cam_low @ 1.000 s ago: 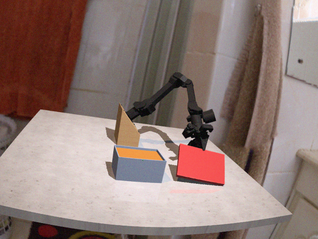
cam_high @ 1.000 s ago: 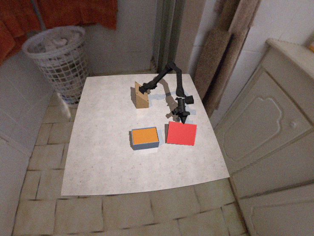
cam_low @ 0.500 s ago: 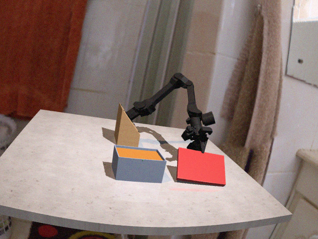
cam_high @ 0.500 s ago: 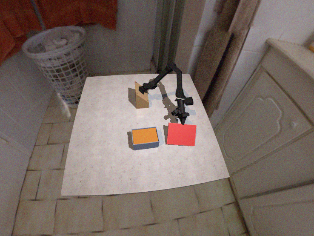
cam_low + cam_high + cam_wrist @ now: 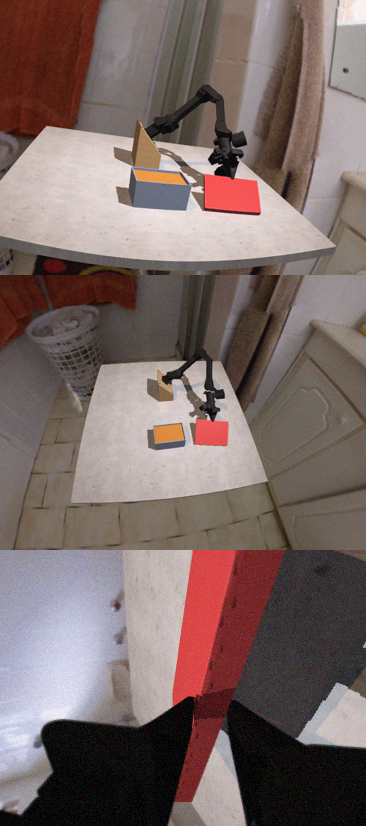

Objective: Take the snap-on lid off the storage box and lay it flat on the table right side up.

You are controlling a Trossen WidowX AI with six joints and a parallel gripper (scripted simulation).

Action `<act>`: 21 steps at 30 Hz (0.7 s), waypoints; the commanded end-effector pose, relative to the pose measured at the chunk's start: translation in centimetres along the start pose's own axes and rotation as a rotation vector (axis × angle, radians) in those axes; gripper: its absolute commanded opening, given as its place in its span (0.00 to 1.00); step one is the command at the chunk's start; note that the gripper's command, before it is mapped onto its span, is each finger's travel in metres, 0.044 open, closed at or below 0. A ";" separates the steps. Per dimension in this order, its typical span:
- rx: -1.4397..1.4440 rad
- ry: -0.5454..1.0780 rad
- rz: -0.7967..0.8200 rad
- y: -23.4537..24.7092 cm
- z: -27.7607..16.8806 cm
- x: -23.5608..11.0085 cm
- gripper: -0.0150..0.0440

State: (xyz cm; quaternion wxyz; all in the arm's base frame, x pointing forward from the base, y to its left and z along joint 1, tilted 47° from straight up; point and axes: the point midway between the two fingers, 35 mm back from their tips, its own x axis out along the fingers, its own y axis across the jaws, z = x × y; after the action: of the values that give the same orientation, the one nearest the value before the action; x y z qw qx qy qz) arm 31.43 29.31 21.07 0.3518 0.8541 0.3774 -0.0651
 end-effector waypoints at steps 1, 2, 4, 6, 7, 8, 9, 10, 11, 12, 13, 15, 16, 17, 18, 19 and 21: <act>-0.008 -0.007 -0.028 -1.3 0.3 0.6 0.25; -0.007 -0.007 -0.028 -1.3 0.3 0.6 0.25; -0.007 -0.007 -0.028 -1.5 0.3 0.7 0.25; -0.007 -0.007 -0.028 -1.6 0.3 0.8 0.25; -0.007 -0.007 -0.028 -1.6 0.3 0.9 0.25; -0.007 -0.007 -0.028 -1.7 0.3 0.9 0.25; -0.007 -0.007 -0.029 -1.8 0.3 1.0 0.25; -0.007 -0.006 -0.029 -1.8 0.3 1.0 0.25; -0.007 -0.006 -0.029 -1.9 0.3 1.1 0.25; -0.007 -0.006 -0.029 -2.0 0.3 1.1 0.25; -0.007 -0.006 -0.029 -2.0 0.3 1.2 0.25; -0.007 -0.006 -0.029 -2.2 0.3 1.3 0.25; -0.007 -0.006 -0.029 -2.2 0.3 1.3 0.25; -0.007 -0.006 -0.029 -2.3 0.3 1.4 0.25; -0.007 -0.006 -0.029 -2.3 0.3 1.4 0.25; -0.007 -0.006 -0.029 -2.4 0.3 1.5 0.25; -0.007 -0.006 -0.029 -2.5 0.3 1.6 0.25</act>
State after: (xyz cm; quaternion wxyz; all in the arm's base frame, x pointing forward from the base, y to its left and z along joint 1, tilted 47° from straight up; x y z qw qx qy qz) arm 31.09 30.78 20.00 0.3514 0.8525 0.3820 -0.0625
